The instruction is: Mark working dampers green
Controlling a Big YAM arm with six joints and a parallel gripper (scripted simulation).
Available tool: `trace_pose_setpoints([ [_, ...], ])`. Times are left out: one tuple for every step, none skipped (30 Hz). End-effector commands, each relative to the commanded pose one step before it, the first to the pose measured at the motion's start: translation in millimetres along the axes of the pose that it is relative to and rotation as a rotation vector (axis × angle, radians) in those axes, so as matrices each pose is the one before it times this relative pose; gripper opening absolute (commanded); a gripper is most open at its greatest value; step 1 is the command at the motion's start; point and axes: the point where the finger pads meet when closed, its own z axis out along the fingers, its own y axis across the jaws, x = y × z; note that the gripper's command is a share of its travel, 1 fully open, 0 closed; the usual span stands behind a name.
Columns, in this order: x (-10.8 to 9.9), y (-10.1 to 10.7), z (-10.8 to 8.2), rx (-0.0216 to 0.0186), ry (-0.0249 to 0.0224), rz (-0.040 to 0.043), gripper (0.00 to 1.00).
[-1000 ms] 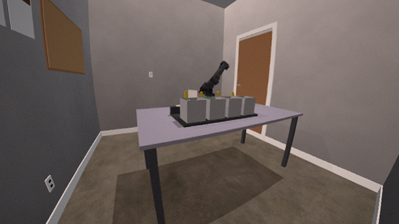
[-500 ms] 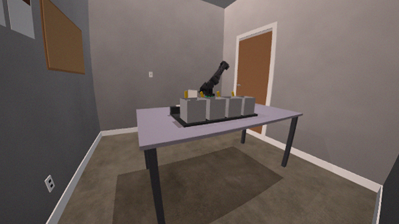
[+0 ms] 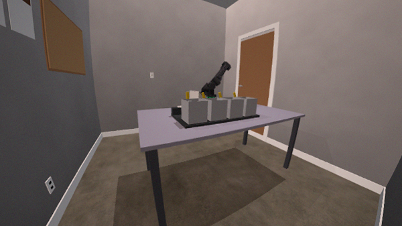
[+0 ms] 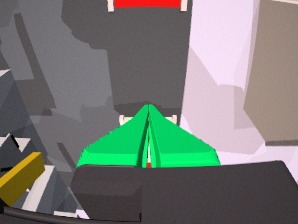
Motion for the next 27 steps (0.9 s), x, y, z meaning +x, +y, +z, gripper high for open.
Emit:
trace_pose_setpoints([
  [2.41,11.20,-1.97,-0.01015,-0.00907,-0.01596,0.00],
  [-0.14,0.63,-0.14,-0.00048,-0.00020,-0.00042,0.00],
  [-0.16,0.70,-0.16,-0.00052,-0.00024,-0.00047,0.00],
  [-0.17,0.72,-0.16,-0.00054,-0.00026,-0.00049,0.00],
  [-0.16,0.70,-0.16,-0.00052,-0.00025,-0.00047,0.00],
  [-0.15,0.62,-0.14,-0.00046,-0.00022,-0.00042,0.00],
  [-0.12,0.51,-0.11,-0.00038,-0.00019,-0.00034,0.00],
  [-0.09,0.37,-0.08,-0.00027,-0.00014,-0.00025,0.00],
  [-0.05,0.22,-0.05,-0.00016,-0.00008,-0.00015,0.00],
  [-0.02,0.09,-0.02,-0.00007,-0.00004,-0.00006,0.00],
  [0.00,0.02,0.00,-0.00001,-0.00001,-0.00001,0.00],
  [0.00,0.00,0.00,0.00000,0.00000,0.00000,0.00],
  [0.00,0.00,0.00,0.00000,0.00000,0.00000,0.00],
  [0.00,0.00,0.00,0.00000,0.00000,0.00000,0.00],
  [0.00,0.00,0.00,0.00000,0.00000,0.00000,0.00],
  [0.00,0.00,0.00,0.00000,0.00000,0.00000,0.00],
  [0.00,0.00,0.00,0.00000,0.00000,0.00000,0.00],
  [0.00,0.00,0.00,0.00000,0.00000,0.00000,0.00],
  [0.00,0.00,0.00,0.00000,0.00000,0.00000,0.00],
  [0.00,0.00,0.00,0.00000,0.00000,0.00000,0.00],
  [0.00,0.00,0.00,0.00000,0.00000,0.00000,0.00],
  [0.00,0.00,0.00,0.00000,0.00000,0.00000,0.00],
  [0.00,0.00,0.00,0.00000,0.00000,0.00000,0.00],
  [0.00,0.00,0.00,0.00000,0.00000,0.00000,0.00],
  [0.00,0.00,0.00,0.00000,0.00000,0.00000,0.00],
  [0.00,0.00,0.00,0.00000,0.00000,0.00000,0.00],
  [0.00,0.00,0.00,0.00000,0.00000,0.00000,0.00],
])
